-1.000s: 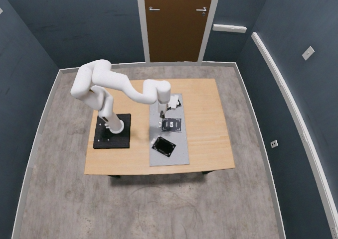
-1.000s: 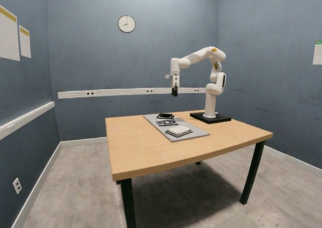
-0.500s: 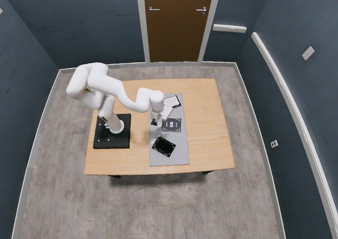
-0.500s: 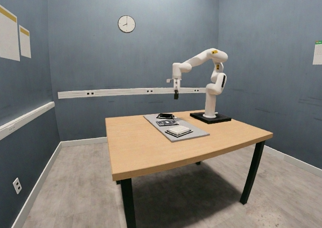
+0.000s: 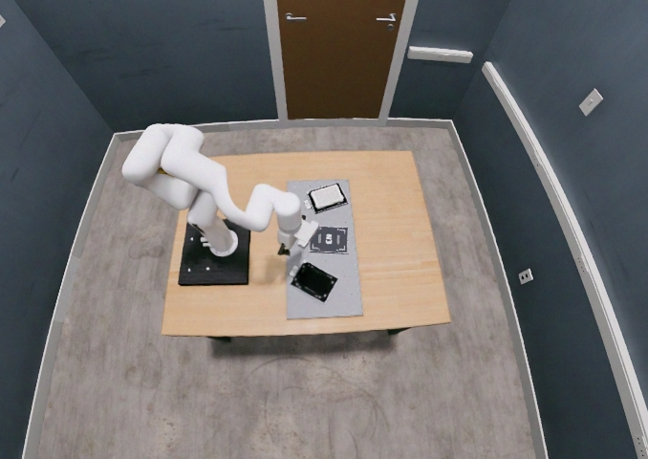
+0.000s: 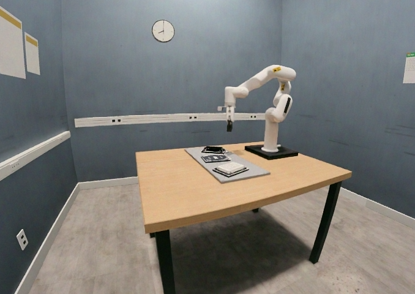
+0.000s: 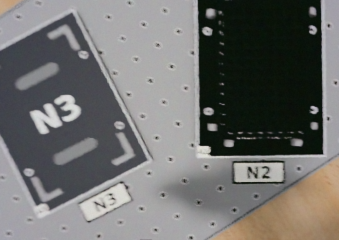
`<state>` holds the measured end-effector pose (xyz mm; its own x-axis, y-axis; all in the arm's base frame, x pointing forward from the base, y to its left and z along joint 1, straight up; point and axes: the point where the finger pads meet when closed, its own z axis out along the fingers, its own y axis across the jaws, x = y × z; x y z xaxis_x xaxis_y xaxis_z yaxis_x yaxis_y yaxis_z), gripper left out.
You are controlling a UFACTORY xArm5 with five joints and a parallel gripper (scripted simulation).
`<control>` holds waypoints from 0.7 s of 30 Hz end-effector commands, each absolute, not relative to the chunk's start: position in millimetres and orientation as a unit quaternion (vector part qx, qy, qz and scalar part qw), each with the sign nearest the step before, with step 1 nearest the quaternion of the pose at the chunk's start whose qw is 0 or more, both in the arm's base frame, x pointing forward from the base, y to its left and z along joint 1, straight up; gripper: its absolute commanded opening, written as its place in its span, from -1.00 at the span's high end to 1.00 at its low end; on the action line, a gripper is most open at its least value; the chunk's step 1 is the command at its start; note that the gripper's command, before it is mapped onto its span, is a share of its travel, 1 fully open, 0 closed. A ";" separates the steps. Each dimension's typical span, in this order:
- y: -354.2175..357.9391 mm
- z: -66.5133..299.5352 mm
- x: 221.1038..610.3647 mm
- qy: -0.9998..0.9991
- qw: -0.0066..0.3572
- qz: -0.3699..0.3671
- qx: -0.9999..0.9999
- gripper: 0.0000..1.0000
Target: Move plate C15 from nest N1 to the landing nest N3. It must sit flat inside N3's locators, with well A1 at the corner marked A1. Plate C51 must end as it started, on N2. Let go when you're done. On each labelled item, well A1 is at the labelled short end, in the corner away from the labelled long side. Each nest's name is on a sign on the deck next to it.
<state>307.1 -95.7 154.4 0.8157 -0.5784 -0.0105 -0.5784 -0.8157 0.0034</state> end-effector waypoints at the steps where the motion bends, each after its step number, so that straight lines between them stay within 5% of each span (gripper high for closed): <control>1: -116.7 141.3 287.5 -0.303 0.002 -0.001 0.953 -1.00; 21: -154.6 111.9 246.0 -0.303 0.003 -0.001 0.953 -1.00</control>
<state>248.6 -148.0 114.0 0.8152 -0.5791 -0.0091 -0.5791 -0.8152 0.0008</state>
